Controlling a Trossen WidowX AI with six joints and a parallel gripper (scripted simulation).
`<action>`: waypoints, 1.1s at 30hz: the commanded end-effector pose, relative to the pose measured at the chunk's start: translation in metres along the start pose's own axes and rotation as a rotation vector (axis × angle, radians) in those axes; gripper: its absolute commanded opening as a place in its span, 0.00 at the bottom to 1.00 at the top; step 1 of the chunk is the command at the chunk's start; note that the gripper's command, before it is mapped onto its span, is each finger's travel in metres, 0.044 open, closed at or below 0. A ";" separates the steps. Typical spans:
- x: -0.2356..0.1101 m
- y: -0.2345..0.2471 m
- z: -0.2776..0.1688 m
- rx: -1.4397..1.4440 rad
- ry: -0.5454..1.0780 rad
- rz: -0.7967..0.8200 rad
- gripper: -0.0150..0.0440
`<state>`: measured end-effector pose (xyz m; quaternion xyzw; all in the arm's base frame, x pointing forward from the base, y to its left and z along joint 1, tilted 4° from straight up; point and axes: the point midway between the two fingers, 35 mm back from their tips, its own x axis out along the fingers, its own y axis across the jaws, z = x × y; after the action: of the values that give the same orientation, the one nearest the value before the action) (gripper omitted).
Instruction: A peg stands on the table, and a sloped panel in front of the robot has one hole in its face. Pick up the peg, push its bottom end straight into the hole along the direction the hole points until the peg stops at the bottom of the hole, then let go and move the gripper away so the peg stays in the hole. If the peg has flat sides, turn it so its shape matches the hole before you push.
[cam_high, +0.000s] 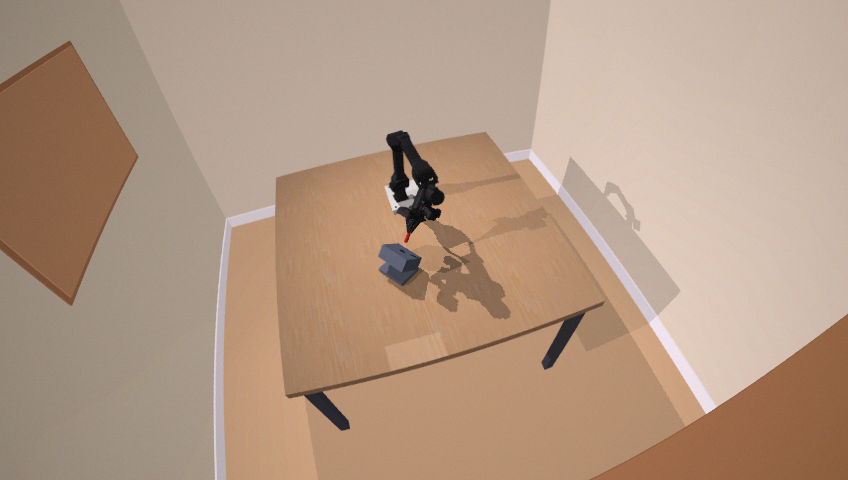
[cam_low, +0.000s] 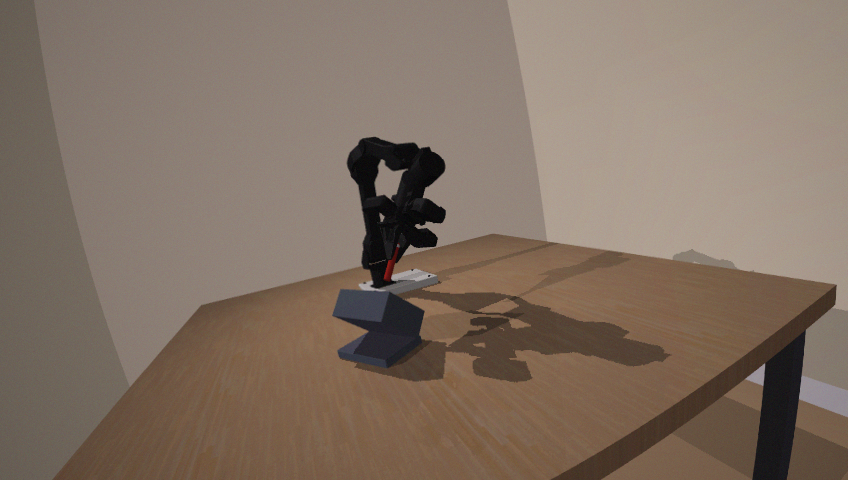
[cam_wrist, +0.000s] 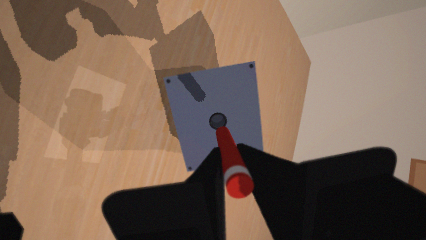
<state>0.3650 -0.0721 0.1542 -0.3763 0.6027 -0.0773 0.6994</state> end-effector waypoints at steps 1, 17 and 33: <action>0.006 0.001 0.000 -0.014 0.004 -0.006 0.25; 0.020 0.002 0.001 0.000 0.003 -0.012 0.25; 0.030 0.000 0.001 0.009 0.000 -0.019 0.25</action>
<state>0.3734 -0.0891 0.1289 -0.3792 0.6002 -0.0854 0.6991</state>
